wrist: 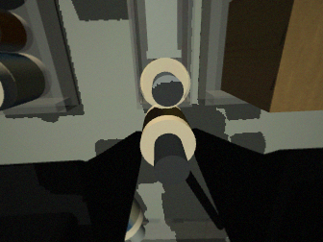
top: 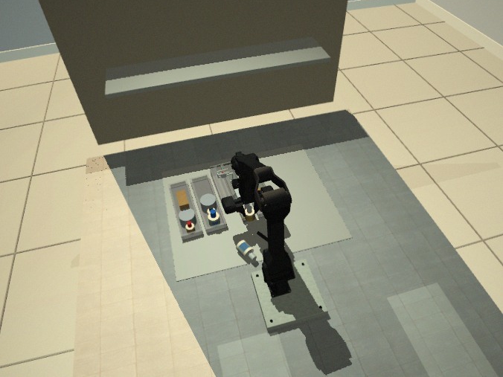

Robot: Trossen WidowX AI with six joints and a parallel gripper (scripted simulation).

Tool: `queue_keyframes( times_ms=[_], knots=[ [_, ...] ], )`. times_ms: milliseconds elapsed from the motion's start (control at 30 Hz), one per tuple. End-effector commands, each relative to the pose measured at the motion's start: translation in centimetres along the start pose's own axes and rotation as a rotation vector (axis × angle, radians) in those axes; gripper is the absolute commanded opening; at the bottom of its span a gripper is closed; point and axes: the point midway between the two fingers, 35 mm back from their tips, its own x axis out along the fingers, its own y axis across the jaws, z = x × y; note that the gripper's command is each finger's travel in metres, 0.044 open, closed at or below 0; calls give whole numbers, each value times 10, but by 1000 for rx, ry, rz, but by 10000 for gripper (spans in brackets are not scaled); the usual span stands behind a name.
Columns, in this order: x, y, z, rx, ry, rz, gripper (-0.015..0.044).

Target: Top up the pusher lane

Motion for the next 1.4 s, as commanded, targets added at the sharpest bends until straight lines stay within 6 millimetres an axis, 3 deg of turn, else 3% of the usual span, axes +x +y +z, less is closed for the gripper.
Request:
queue_keyframes(
  times_ms=[0,1367],
  knots=[
    [-2,0,9,-4,-20,-3,0],
    [-2,0,28,-4,-22,-3,0]
  ],
)
